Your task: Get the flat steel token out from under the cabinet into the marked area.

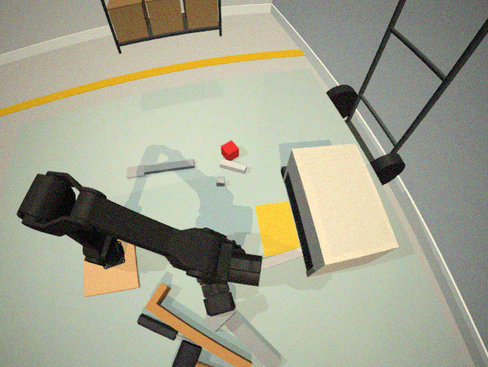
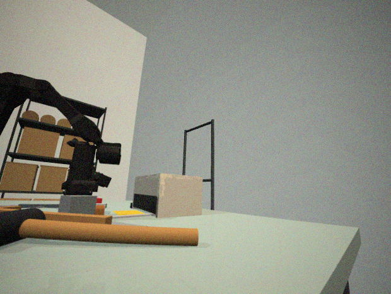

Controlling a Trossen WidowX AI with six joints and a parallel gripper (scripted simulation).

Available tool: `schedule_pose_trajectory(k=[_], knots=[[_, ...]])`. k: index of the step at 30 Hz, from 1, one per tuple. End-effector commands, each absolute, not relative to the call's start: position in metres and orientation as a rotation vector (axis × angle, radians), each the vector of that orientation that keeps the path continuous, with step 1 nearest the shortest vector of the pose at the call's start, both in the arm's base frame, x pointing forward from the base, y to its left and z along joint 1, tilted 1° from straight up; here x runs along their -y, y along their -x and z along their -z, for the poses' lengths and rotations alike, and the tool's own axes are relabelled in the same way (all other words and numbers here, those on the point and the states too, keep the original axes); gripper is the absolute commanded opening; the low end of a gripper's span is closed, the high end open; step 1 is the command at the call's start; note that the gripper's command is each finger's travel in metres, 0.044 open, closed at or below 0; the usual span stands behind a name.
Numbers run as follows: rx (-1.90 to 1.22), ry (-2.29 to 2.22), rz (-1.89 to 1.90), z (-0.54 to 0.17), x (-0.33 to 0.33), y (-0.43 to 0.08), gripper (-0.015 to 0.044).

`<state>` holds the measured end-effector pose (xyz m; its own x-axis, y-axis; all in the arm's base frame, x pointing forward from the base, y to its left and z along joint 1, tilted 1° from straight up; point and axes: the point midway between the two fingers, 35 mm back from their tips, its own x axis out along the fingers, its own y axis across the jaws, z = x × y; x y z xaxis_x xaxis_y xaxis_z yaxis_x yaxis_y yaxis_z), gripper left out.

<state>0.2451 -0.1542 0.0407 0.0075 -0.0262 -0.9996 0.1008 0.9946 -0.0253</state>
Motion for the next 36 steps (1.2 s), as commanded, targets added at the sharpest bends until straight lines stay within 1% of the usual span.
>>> schedule_pose_trajectory(k=[1,36], knots=[[-1.555,-0.059,0.104,-0.041,0.155,-0.252,0.0],[-1.552,-0.059,0.104,-0.043,0.161,-0.293,0.0]])
